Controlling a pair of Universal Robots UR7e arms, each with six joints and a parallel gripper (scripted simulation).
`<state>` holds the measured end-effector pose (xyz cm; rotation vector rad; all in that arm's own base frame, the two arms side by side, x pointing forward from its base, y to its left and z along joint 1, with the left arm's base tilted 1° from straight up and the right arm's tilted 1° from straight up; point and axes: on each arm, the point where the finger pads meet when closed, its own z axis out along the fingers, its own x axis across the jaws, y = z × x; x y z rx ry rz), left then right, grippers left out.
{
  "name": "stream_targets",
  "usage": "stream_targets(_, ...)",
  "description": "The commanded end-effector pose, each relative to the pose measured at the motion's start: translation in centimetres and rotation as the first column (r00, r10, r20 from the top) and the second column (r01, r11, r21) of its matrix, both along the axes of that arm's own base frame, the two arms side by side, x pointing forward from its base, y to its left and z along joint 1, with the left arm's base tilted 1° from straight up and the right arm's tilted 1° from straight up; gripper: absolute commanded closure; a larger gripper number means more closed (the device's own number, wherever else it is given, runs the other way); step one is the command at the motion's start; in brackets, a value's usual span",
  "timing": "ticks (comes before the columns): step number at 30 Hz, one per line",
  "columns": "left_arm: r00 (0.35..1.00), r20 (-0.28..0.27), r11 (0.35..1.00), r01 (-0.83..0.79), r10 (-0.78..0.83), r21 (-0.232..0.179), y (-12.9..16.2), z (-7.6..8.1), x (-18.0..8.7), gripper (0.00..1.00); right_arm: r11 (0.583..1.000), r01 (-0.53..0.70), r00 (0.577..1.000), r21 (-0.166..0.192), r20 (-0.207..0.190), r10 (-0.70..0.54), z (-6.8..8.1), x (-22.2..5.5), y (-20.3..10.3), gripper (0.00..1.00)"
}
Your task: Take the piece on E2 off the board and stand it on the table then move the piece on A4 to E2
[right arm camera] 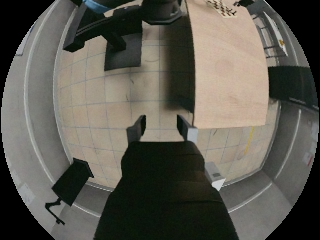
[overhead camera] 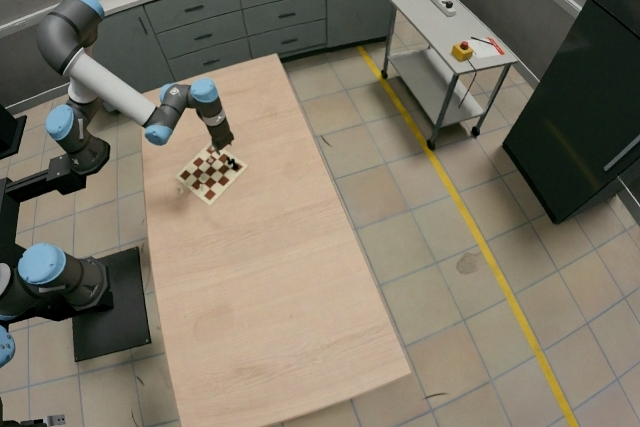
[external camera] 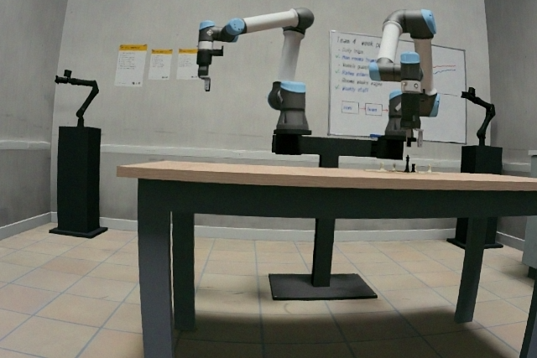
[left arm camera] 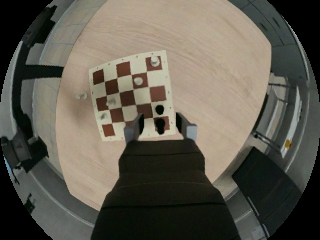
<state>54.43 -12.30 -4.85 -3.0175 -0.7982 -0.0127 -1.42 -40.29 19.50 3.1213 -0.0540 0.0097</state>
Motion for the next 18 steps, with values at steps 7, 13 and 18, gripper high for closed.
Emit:
stream_targets(7, 1.000, 0.001, 1.000, -0.011, 0.011, 0.000, 0.01, 0.05, 0.11, 0.27, 1.000, 0.000, 1.000, -0.001, 0.000, 0.000, 0.04, 0.01, -0.03, 0.00)
stream_targets(13, 1.000, 0.001, 1.000, -0.011, 0.011, 0.000, 0.01, 0.05, 0.11, 0.27, 1.000, 0.000, 1.000, -0.001, 0.000, 0.000, 0.04, 0.01, -0.03, 0.00)
stream_targets(18, 1.000, 0.001, 1.000, -0.011, 0.011, 0.000, 0.01, 0.05, 0.11, 0.27, 1.000, 0.000, 1.000, -0.001, 0.000, 0.000, 0.04, 0.01, -0.03, 0.00)
